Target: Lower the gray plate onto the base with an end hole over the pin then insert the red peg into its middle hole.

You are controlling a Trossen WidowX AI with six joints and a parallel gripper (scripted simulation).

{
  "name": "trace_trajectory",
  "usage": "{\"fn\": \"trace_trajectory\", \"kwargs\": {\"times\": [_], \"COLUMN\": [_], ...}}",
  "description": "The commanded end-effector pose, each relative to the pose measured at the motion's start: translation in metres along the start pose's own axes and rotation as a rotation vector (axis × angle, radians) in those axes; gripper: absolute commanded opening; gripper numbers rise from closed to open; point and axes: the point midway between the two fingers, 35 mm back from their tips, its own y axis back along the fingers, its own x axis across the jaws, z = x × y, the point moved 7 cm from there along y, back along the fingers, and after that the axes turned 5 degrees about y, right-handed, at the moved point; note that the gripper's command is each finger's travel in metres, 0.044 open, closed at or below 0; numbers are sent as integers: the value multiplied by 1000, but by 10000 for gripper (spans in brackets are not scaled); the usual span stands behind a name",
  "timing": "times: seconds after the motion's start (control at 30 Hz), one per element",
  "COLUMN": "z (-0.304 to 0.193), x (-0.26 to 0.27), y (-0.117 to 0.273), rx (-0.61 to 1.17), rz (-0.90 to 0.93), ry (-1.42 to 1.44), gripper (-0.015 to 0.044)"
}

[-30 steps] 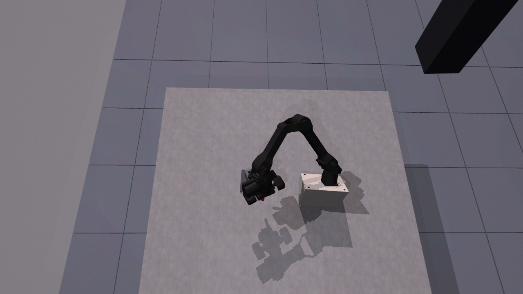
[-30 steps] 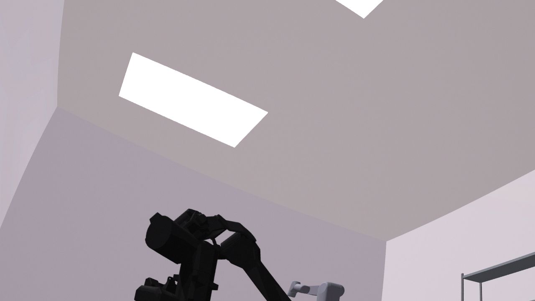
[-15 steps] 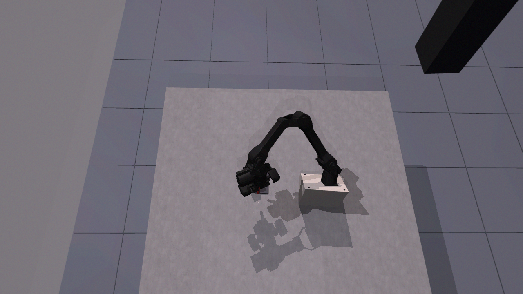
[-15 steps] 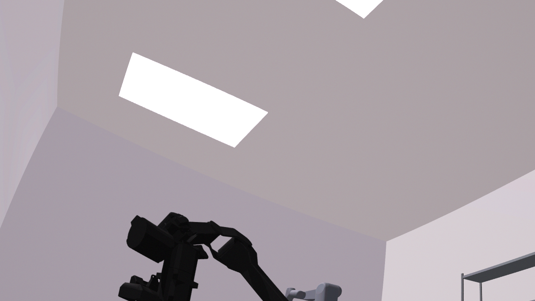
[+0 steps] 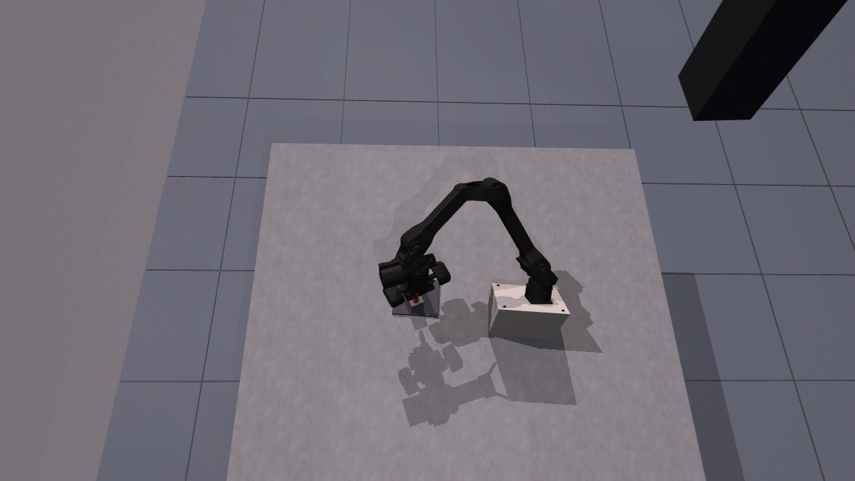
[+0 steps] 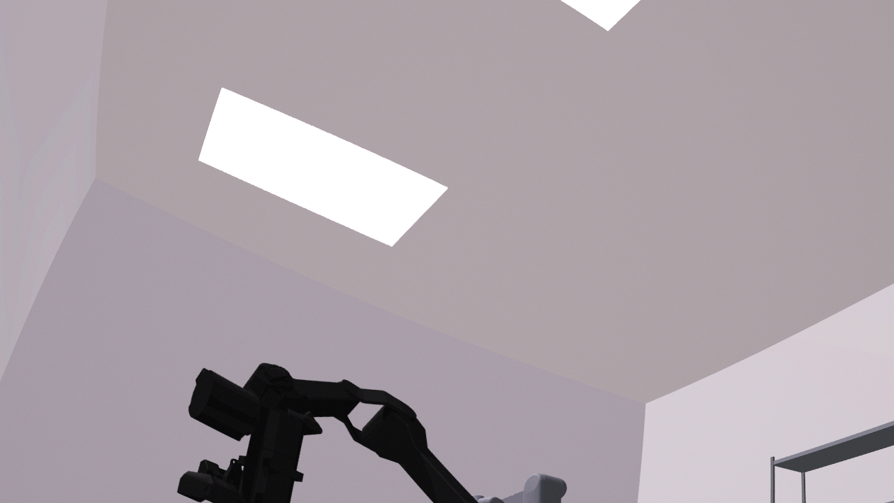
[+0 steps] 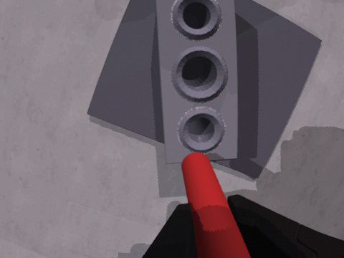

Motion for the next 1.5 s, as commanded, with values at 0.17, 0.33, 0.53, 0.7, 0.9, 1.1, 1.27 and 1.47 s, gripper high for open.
{"fn": "trace_trajectory", "kwargs": {"times": [0.17, 0.33, 0.53, 0.7, 0.9, 1.1, 1.27, 1.47], "z": [30, 40, 40, 40, 37, 37, 37, 37], "x": [-8, -11, -12, -12, -12, -12, -12, -11], "y": [-1, -1, -1, -1, -1, -1, -1, -1], "rx": [-12, -15, -15, -15, -15, -15, -15, -13], "rz": [-8, -12, -12, -12, -12, -12, -12, -10], "ry": [-3, -4, -4, -4, -4, -4, -4, -4], "gripper": [0, 0, 0, 0, 0, 0, 0, 0]}}
